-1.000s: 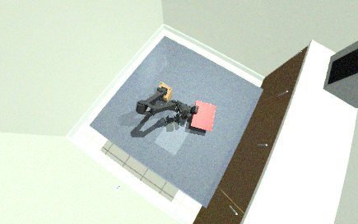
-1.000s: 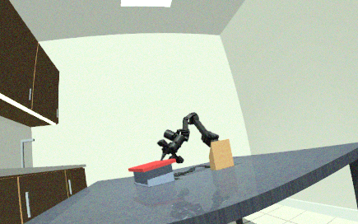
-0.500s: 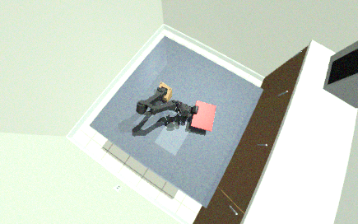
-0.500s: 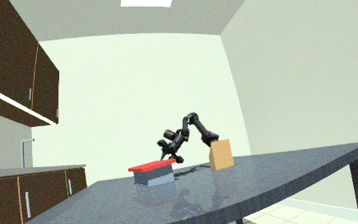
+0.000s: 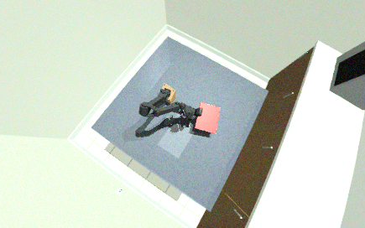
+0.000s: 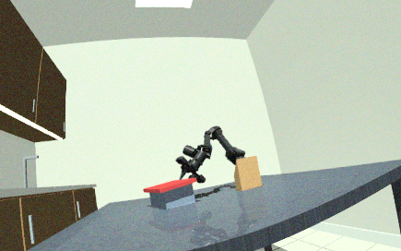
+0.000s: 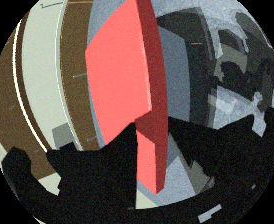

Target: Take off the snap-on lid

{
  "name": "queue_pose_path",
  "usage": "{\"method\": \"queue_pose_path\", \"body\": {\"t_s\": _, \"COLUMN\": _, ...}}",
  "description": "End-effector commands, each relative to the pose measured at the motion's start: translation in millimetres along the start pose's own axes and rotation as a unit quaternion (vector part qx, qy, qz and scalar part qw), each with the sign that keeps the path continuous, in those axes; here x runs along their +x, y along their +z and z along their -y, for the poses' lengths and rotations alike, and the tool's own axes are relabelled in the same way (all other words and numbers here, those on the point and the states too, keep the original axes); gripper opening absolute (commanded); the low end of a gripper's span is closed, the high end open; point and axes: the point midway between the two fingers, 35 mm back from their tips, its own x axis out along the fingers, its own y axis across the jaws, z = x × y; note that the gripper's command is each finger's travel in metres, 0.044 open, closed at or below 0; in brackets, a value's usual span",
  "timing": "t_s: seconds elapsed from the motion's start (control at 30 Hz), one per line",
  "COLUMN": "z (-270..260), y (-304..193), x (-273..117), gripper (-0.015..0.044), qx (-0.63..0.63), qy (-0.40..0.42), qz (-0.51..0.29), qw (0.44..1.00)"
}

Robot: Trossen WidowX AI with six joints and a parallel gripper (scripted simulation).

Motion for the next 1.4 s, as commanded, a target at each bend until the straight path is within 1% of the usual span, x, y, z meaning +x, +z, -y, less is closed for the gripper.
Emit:
{"method": "queue_pose_path", "body": {"t_s": 0.0, "z": -0.4, "y": 0.2, "x": 0.4, "gripper": 0.0, "qx": 0.001, "qy": 0.0, "qz": 0.001, "qw": 1.0}}
{"method": "queue_pose_path", "body": {"t_s": 0.63, "z": -1.7, "y": 0.2, "x": 0.7, "gripper": 0.0, "qx": 0.0, "qy": 0.0, "qz": 0.001, "qw": 1.0}}
{"method": "queue_pose_path", "body": {"t_s": 1.37, "z": -27.4, "y": 0.3, "x": -13.9, "gripper": 0.0, "qx": 0.002, "qy": 0.0, "qz": 0.001, "qw": 1.0}}
